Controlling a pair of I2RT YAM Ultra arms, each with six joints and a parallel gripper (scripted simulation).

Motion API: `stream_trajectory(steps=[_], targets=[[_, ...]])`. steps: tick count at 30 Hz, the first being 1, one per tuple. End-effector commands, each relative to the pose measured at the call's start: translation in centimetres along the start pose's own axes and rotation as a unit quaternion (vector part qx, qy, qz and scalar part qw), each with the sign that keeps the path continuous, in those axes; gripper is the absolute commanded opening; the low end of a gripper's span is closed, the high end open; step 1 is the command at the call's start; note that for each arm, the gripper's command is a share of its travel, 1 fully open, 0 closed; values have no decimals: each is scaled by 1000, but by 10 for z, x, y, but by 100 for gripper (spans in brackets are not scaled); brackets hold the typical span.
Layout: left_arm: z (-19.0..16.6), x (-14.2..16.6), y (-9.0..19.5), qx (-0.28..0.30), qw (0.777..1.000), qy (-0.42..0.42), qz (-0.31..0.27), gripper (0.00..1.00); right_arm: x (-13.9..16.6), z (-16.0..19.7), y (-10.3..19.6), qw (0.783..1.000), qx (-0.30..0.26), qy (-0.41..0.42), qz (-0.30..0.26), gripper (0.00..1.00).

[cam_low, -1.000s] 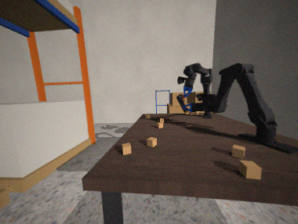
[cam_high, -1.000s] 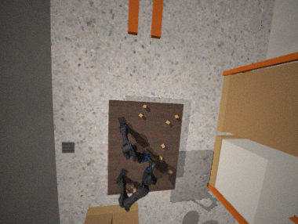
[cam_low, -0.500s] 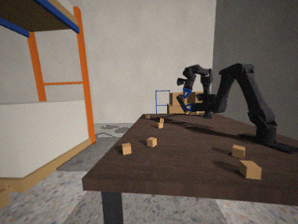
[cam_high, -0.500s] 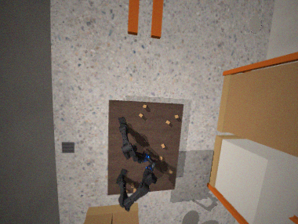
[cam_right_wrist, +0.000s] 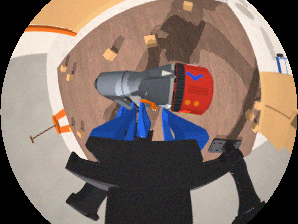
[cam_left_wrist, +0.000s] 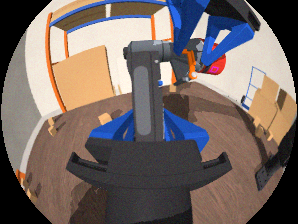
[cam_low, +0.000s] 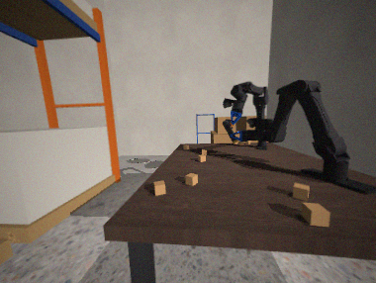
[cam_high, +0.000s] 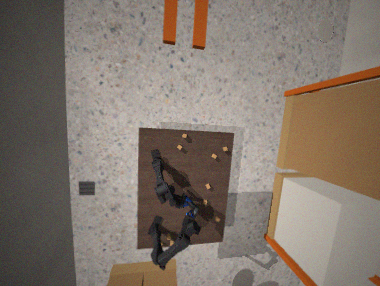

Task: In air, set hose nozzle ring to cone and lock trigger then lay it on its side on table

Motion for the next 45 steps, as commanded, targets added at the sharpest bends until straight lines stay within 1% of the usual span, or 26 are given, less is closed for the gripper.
stream_trajectory(steps=[1, 5, 11, 12, 14, 18, 21, 22, 29, 31, 32, 34, 41, 43, 45], targets=[[2, -36, -4, -5, 997, 57, -58, 36, -8, 0, 9, 1000, -25, -7, -17, 37], [2, -36, -4, -5, 997, 57, -58, 36, -7, -2, 6, 1000, -19, -6, -15, 37], [2, -36, -4, -5, 997, 57, -58, 36, -7, 2, 9, 1000, -26, -4, -16, 37], [2, -36, -4, -5, 997, 57, -58, 36, -4, 4, 3, 1000, -19, -1, -13, 37], [2, -36, -4, -5, 997, 57, -58, 36, -6, 2, 4, 1000, -19, -3, -14, 37], [2, -36, -4, -5, 997, 57, -58, 36, -4, 1, -6, 1000, -4, 0, -9, 37], [2, -36, -4, -5, 997, 57, -58, 36, -8, 5, 8, 999, -27, -5, -17, 37], [2, -36, -4, -5, 997, 57, -58, 36, -8, 12, 3, 1000, -25, -2, -15, 37], [2, -36, -4, -5, 997, 57, -58, 36, -8, 14, 8, 999, -34, -1, -14, 37], [2, -36, -4, -5, 997, 58, -59, 36, -8, 16, 4, 999, -31, -1, -12, 37], [2, -36, -4, -5, 997, 58, -59, 36, -8, 16, 8, 999, -36, -1, -14, 37], [2, -36, -4, -5, 997, 58, -59, 36, -8, 18, 5, 999, -33, 0, -12, 37], [2, -36, -4, -5, 997, 58, -59, 36, -4, 24, 6, 999, -38, 6, -9, 37], [2, -36, -4, -5, 997, 58, -59, 36, -5, 23, 12, 999, -47, 5, -12, 37], [2, -36, -4, -5, 997, 58, -59, 36, -5, 23, 12, 999, -47, 5, -12, 37]])
Point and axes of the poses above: on each arm, the point where the finger pads meet when closed, its own y axis back along the fingers, its own z axis across the jaws, x = y × z, the point moved 9 cm from there along y, back along the fingers, and after that the axes turned 9 degrees about -y, right-handed, at the moved point
